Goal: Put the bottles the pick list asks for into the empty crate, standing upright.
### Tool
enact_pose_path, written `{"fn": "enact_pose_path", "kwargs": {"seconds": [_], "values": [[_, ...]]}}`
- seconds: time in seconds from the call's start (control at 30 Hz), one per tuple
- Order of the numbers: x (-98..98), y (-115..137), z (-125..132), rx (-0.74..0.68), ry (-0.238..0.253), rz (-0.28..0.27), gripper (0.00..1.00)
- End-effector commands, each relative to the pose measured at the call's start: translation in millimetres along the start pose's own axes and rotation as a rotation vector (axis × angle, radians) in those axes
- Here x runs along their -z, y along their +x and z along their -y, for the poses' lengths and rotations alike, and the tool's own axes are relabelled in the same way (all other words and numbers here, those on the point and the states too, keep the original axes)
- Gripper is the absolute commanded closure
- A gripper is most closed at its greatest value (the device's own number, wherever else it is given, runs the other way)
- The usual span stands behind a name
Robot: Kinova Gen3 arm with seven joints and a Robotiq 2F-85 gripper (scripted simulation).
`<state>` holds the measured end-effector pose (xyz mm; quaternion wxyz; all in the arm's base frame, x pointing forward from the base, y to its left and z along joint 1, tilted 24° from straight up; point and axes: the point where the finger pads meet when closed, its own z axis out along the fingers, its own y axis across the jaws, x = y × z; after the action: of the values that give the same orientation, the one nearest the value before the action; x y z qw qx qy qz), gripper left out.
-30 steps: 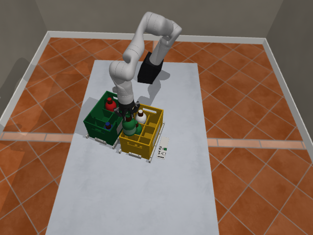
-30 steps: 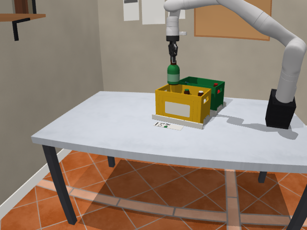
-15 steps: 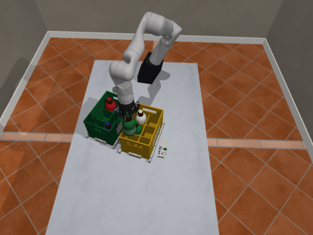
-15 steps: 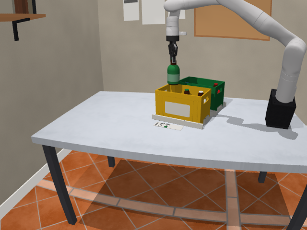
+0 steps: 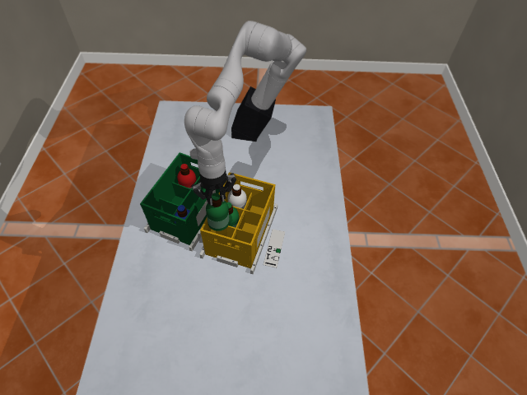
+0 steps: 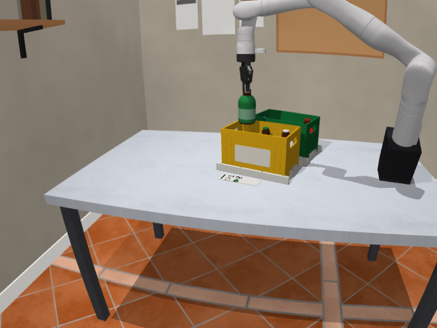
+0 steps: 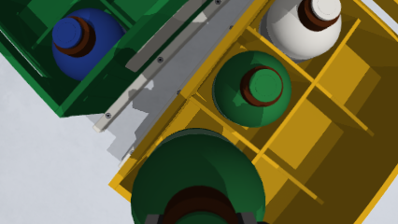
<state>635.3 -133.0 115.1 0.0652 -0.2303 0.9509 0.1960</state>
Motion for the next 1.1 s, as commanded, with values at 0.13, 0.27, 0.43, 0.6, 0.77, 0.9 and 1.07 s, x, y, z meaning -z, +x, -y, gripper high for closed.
{"fn": "enact_pose_path", "kwargs": {"seconds": [0.13,0.27,0.43,0.6,0.77,0.9,1.07], "values": [[-3.4,-0.4,0.4,0.0,0.003,0.002,0.9],[-6.4,-0.4,0.4,0.0,0.003,0.002,0.9],[-11.4,-0.4,0.4,0.0,0.002,0.002,0.9],[-16.4,-0.5,0.5,0.0,0.002,0.002,0.9],[-19.4,-0.5,0.5,0.0,0.002,0.002,0.9],[-23.4,-0.5,0.5,0.0,0.002,0.002,0.9],[-28.4,-0.5,0.5,0.0,0.002,0.002,0.9]]}}
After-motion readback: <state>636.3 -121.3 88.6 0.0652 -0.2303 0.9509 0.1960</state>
